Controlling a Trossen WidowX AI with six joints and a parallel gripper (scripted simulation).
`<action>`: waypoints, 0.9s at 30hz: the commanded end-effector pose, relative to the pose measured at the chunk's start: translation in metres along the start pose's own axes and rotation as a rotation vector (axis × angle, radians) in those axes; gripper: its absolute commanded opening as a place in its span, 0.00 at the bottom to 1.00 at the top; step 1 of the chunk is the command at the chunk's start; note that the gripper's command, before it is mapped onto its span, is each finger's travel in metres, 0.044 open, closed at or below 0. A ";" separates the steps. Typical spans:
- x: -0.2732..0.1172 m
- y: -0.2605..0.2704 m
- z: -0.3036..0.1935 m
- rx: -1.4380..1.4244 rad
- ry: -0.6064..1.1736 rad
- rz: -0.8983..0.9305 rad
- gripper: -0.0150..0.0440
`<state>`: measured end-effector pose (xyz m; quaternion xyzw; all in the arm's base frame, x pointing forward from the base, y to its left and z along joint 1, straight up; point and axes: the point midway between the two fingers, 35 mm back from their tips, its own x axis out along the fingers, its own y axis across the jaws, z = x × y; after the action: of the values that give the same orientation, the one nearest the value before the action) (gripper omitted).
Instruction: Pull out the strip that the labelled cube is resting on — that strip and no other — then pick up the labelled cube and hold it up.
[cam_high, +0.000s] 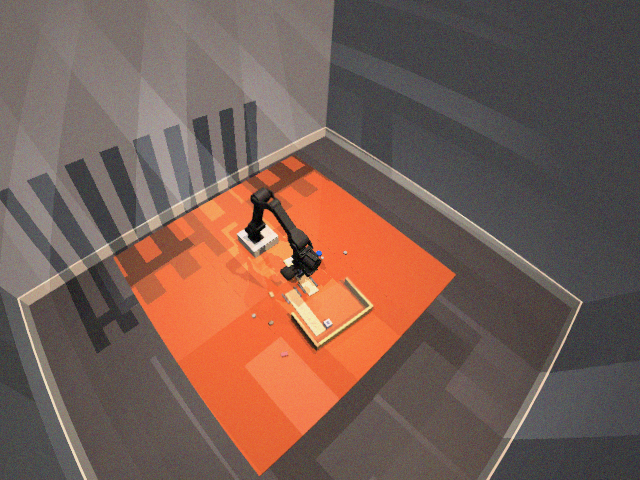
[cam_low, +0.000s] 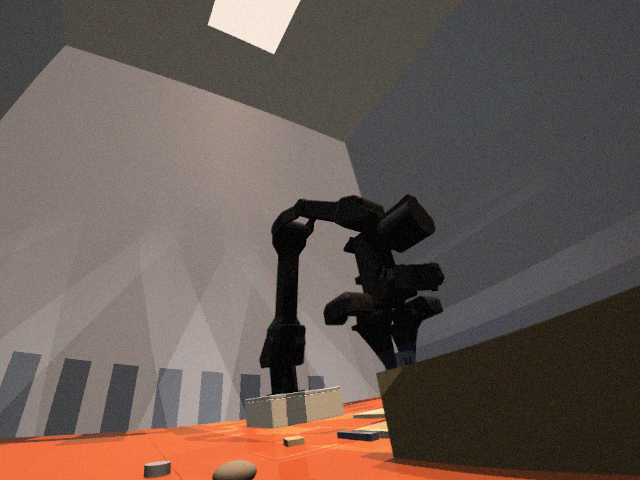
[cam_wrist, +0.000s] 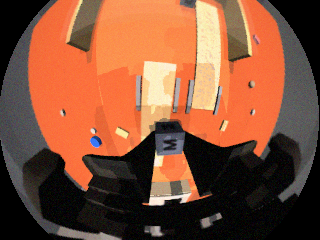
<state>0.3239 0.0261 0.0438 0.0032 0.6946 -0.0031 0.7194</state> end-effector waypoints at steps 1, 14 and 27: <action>0.001 -0.001 -0.015 -0.003 0.001 0.003 0.25; -0.035 -0.002 -0.020 -0.003 0.002 0.003 0.25; -0.035 -0.002 -0.020 -0.003 0.002 0.003 0.25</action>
<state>0.3006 0.0242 0.0758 0.0029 0.6978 -0.0033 0.7163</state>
